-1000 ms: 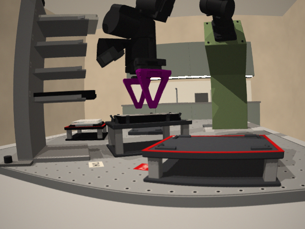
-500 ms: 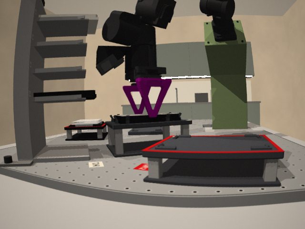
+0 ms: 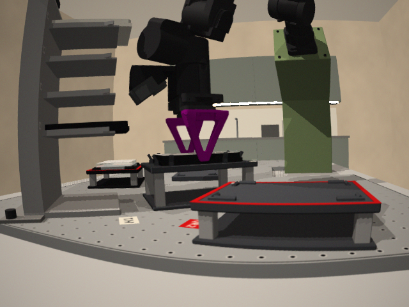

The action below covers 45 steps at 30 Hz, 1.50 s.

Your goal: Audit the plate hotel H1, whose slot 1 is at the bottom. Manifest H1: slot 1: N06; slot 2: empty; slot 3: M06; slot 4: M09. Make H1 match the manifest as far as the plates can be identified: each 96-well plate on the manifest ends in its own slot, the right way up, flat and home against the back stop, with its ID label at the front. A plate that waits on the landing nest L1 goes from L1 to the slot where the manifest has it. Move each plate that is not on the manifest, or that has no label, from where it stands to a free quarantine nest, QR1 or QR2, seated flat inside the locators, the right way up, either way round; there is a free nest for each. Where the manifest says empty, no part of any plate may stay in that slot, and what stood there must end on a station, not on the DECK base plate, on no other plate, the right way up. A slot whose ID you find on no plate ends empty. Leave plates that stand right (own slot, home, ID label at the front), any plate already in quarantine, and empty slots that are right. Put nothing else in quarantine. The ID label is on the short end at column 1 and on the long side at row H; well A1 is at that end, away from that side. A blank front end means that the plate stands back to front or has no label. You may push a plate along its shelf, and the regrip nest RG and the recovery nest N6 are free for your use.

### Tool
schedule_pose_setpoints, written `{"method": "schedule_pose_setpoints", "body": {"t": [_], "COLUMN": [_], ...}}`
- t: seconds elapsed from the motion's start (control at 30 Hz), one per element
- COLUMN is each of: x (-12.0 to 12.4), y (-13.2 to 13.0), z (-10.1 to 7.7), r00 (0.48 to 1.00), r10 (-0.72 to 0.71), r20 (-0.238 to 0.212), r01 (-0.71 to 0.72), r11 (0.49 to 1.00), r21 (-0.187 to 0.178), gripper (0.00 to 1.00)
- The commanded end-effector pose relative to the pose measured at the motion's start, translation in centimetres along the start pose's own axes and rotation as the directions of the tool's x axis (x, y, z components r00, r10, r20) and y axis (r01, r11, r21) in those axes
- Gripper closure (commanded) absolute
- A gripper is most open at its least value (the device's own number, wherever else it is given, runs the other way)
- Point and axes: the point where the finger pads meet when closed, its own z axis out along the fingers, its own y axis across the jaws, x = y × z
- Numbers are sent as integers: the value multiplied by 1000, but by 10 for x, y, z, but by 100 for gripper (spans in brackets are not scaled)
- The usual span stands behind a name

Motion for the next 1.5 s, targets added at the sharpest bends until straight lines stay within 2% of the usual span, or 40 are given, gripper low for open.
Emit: {"method": "schedule_pose_setpoints", "body": {"t": [0.0, 0.5, 0.53, 0.6, 0.67, 1.47], "x": [-4, -4, 1, -8, -10, -6], "y": [1, 1, 0, 4, 0, -2], "z": [-1, -1, 4, -7, -12, -32], "r00": [1000, 1000, 1000, 1000, 1000, 1000], "r10": [2, 2, 16, 5, 5, -2], "r20": [10, 10, -10, 15, 22, 17], "r01": [-2, -2, -16, -5, -5, 2], "r11": [1000, 1000, 1000, 1000, 1000, 1000], "r21": [0, 0, 4, -2, 3, 6], "gripper": [14, 14, 14, 14, 14, 14]}}
